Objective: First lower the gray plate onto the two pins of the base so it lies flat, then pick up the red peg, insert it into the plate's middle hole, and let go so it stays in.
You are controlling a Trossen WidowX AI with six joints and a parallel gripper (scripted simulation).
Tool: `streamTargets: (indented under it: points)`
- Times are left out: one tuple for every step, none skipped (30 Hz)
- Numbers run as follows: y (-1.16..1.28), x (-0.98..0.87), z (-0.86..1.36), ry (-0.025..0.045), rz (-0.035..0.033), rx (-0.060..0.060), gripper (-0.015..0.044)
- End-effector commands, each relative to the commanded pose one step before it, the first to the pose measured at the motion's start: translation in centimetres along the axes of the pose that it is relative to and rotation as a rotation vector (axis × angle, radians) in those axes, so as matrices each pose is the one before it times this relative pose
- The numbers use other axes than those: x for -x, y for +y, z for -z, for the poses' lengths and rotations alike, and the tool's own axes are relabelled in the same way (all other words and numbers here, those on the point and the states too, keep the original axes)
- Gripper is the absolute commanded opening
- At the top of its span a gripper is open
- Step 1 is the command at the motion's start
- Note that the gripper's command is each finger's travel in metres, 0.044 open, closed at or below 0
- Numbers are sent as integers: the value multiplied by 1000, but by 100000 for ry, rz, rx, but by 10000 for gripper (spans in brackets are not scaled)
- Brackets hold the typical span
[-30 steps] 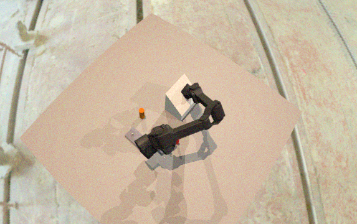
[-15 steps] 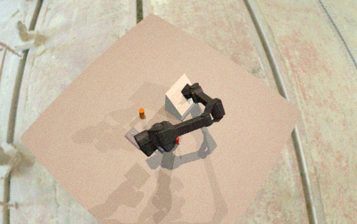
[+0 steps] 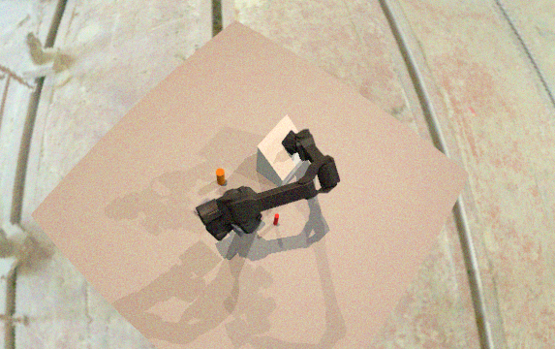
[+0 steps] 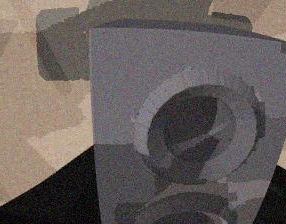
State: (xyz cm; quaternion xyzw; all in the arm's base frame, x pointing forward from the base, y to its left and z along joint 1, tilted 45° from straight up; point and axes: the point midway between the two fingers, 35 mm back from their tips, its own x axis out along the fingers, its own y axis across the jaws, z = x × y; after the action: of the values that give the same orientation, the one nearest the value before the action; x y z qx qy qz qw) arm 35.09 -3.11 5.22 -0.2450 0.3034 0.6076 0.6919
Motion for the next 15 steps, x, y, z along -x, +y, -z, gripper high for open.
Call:
streamTargets:
  points:
    - [-267, -757, 1613, 211, -213, 25, 0]
    - [-61, -158, 284, 9, 7, 46, 0]
    - [-57, -159, 284, 9, 6, 46, 0]
    - [-54, -159, 284, 9, 6, 46, 0]
    - [-51, -160, 284, 8, 5, 46, 0]
    - [-49, -161, 284, 8, 5, 46, 0]
    - [-46, -162, 284, 7, 5, 46, 0]
    - [-43, -163, 284, 7, 5, 46, 0]
    - [-40, -164, 284, 7, 5, 46, 0]
    - [-37, -164, 284, 6, 5, 46, 0]
    - [-34, -165, 284, 6, 4, 46, 0]
    - [-31, -166, 284, 5, 4, 46, 0]
    - [-28, -167, 284, 5, 4, 46, 0]
    - [-25, -168, 283, 5, 4, 46, 0]
    - [-22, -169, 283, 4, 4, 46, 0]
